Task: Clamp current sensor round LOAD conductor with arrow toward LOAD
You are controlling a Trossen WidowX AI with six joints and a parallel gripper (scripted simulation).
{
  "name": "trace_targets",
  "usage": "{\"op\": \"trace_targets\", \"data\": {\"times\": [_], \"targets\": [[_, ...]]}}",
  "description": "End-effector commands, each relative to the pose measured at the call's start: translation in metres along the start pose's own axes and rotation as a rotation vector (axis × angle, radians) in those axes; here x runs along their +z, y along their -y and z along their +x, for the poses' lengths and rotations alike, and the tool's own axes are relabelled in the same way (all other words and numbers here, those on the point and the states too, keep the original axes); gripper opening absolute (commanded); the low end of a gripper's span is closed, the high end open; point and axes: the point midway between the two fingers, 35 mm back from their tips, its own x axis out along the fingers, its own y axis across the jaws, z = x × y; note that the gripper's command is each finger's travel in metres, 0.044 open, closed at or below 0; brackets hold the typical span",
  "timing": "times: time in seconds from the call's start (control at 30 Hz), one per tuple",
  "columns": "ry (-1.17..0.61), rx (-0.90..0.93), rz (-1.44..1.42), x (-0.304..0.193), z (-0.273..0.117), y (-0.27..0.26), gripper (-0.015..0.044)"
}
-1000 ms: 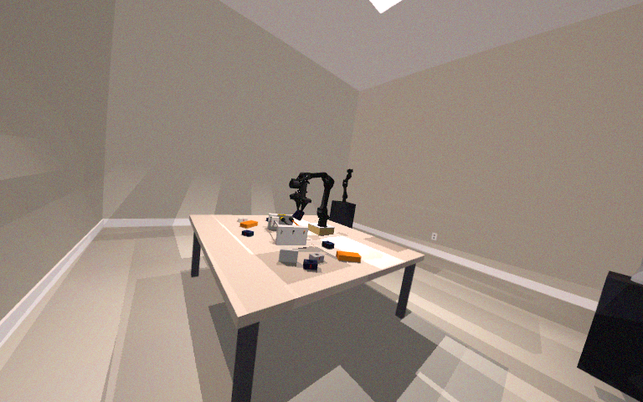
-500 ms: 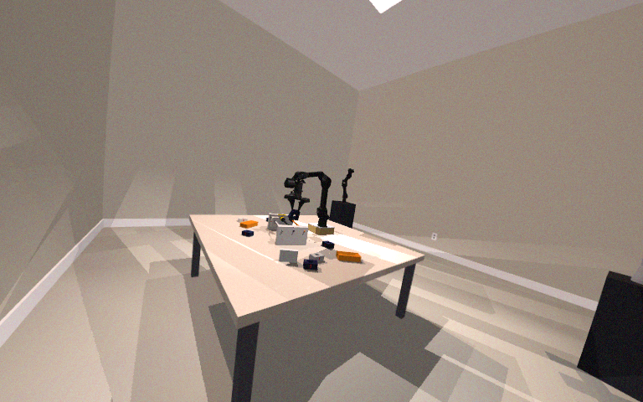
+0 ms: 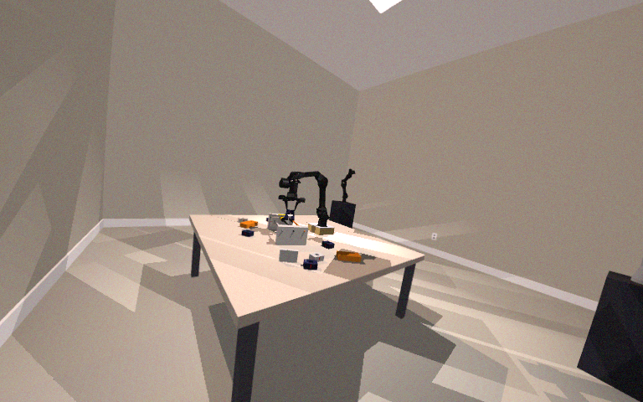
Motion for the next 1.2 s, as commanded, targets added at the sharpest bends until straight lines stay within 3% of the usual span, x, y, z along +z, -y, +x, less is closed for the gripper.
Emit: {"op": "trace_targets", "data": {"times": [0.0, 0.23, 1.17], "targets": [[0.004, -0.005, -0.156, 0.003, 0.001, 0.012, 0.0], [0.004, -0.007, -0.36, 0.007, 0.005, 0.026, 0.0], [0.003, -0.007, -0.366, 0.008, 0.042, 0.027, 0.0]]}}
